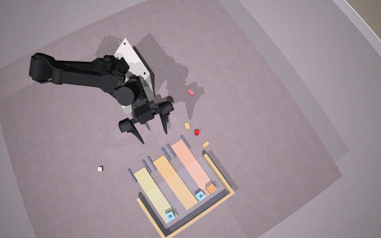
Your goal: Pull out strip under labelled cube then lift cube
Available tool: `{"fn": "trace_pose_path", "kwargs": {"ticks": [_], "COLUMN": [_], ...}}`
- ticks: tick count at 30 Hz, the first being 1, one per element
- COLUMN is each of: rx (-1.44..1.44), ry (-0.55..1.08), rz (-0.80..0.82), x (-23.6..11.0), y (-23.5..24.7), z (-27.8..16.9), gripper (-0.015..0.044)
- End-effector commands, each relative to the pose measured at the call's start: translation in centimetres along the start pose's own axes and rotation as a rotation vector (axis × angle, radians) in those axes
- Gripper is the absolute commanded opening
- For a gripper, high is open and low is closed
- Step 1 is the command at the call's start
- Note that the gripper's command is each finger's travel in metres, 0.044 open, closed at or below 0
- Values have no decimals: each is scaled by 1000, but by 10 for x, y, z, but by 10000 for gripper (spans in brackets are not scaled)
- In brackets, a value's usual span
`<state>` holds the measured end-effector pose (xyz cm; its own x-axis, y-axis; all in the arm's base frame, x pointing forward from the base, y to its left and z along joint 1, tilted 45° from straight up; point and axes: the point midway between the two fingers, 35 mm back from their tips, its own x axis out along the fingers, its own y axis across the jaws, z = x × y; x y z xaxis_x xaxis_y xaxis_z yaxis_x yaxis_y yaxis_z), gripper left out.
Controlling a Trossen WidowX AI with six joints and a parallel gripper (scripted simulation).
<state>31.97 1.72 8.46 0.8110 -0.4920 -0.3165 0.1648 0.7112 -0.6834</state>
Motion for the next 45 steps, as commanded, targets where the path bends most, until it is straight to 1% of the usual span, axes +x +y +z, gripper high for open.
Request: {"fn": "trace_pose_path", "kwargs": {"ticks": [1,5,8,14,20,25,29,31,45], "rx": [-22,-22,-40,-98,-135,-150,-150,-150,-150], "ry": [10,10,63,287,524,729,896,952,959], "rz": [8,8,6,5,14,29,58,54,54], "x": [1,1,14,61,101,124,134,136,136], "y": [2,2,1,-13,-41,-73,-101,-111,-106], "z": [-5,-5,-2,2,-5,-18,-32,-38,-41], "gripper": [400,400,321,164,6,0,0,0,0]}}
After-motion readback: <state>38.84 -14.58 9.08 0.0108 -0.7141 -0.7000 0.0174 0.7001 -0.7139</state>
